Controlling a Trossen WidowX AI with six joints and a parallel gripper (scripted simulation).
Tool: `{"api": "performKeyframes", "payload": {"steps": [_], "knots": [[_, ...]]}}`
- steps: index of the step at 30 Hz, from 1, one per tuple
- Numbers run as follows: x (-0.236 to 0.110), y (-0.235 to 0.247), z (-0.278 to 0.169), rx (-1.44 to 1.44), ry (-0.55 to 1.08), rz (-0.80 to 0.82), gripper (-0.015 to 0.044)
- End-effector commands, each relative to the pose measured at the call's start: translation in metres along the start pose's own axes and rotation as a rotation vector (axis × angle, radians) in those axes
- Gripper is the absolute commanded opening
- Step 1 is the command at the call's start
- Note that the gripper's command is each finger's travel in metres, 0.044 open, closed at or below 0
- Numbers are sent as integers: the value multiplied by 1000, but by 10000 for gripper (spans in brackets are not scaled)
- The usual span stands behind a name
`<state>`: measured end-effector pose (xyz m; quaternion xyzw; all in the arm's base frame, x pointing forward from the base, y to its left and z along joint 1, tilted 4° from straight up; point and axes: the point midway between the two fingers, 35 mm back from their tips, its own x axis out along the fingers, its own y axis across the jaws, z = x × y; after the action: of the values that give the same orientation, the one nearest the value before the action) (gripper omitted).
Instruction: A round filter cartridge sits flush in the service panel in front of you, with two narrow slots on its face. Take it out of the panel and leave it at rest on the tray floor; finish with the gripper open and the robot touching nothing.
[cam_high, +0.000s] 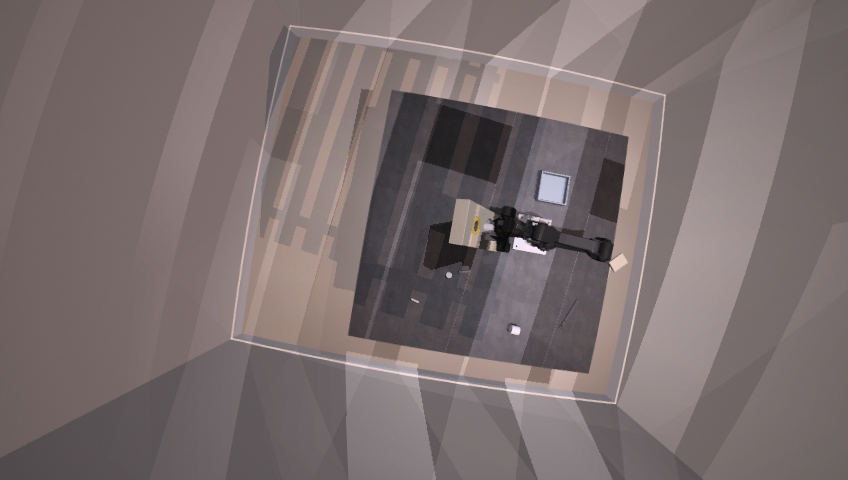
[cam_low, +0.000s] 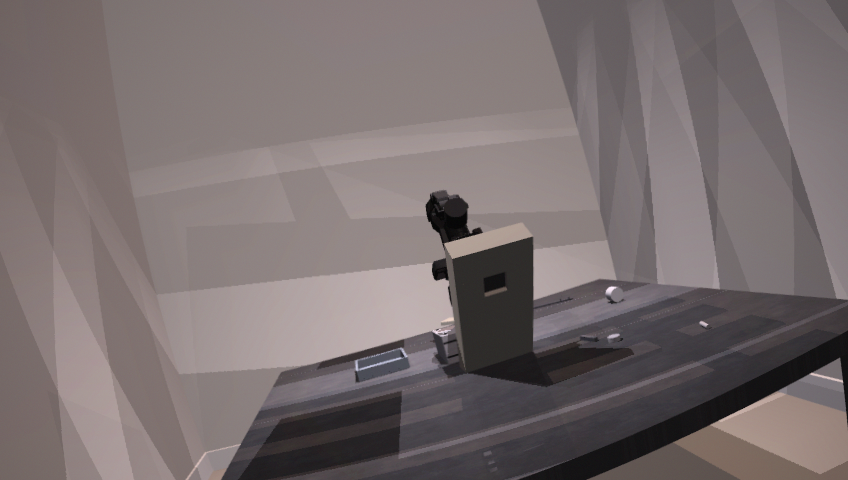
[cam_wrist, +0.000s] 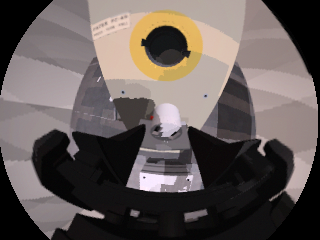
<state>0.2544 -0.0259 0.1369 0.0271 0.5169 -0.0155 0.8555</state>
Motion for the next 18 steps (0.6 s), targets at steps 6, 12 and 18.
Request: {"api": "performKeyframes", "payload": {"steps": [6,12,18], "knots": [[12,0,-2,4,3,-4,305],[9,0,-1,0,1,2,206],[9,0,-1,0,1,2,127]]}}
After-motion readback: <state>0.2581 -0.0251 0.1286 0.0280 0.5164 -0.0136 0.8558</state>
